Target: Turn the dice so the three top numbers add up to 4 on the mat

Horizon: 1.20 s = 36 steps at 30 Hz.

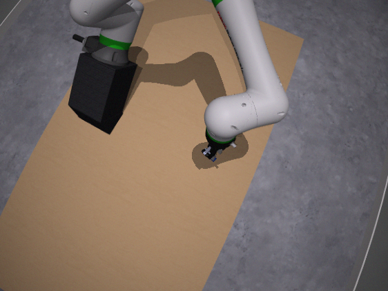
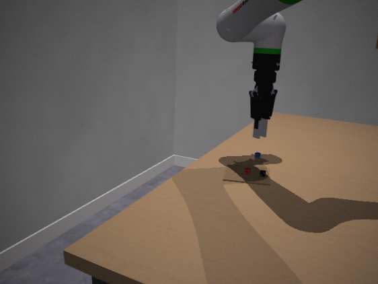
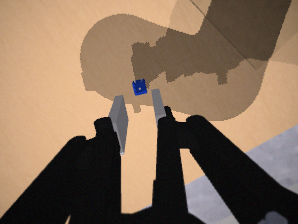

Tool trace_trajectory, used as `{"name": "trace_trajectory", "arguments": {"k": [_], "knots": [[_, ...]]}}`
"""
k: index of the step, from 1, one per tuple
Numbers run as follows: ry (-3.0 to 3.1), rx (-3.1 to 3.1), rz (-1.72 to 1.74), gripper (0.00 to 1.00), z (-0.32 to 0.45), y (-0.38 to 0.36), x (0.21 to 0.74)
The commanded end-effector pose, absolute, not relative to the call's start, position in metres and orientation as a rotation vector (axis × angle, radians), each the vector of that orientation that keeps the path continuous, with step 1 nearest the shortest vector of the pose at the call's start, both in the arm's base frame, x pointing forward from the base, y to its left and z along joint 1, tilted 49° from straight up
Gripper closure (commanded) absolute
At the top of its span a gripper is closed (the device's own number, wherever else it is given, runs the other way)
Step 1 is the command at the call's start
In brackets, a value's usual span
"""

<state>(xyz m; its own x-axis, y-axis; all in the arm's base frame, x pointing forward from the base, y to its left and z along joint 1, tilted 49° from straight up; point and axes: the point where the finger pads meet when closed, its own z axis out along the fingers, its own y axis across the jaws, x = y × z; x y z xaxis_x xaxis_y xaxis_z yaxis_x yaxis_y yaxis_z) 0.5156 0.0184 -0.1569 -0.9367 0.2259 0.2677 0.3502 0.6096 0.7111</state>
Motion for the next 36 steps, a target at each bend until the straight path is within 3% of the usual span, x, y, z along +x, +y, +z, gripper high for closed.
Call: {"name": "trace_trajectory", "arguments": {"k": [1, 36], "knots": [[-2.681, -0.484, -1.233, 0.81, -0.157, 0.018, 0.516], [-2.681, -0.484, -1.233, 0.81, -0.178, 0.043, 0.516]]}}
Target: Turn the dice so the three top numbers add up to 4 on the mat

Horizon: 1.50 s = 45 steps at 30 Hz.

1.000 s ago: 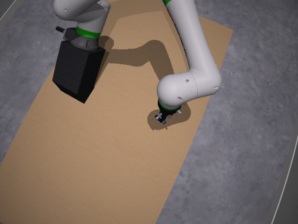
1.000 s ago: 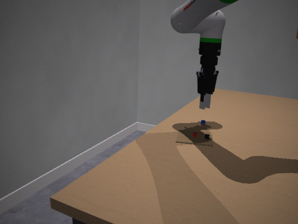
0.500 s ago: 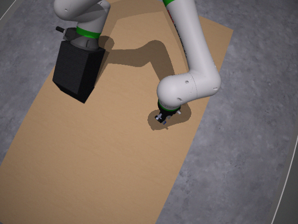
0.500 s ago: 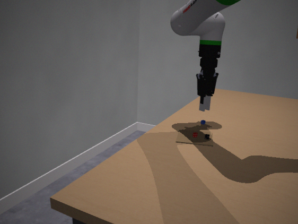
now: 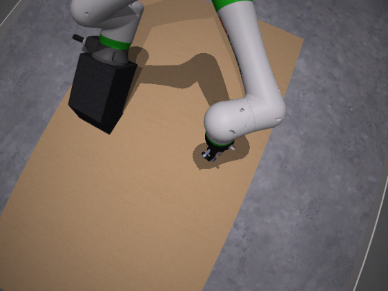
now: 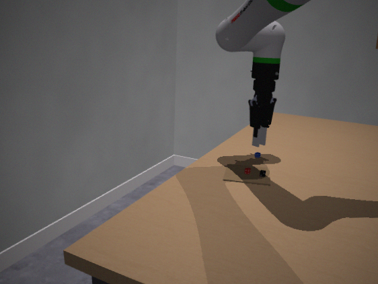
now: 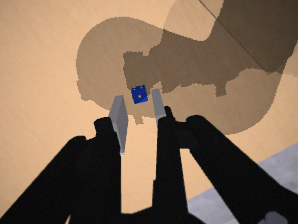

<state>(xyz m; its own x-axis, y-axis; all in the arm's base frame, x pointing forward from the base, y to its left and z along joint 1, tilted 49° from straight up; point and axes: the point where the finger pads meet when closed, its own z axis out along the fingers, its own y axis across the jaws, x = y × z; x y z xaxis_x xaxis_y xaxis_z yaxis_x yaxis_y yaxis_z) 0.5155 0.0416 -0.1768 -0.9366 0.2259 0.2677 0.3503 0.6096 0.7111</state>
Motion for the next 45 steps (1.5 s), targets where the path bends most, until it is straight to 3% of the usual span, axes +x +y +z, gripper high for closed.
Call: {"name": "trace_trajectory", "arguments": {"k": [1, 45], "knots": [[-2.681, -0.484, -1.233, 0.81, -0.179, 0.044, 0.516], [-2.681, -0.484, -1.233, 0.81, -0.191, 0.058, 0.516]]}}
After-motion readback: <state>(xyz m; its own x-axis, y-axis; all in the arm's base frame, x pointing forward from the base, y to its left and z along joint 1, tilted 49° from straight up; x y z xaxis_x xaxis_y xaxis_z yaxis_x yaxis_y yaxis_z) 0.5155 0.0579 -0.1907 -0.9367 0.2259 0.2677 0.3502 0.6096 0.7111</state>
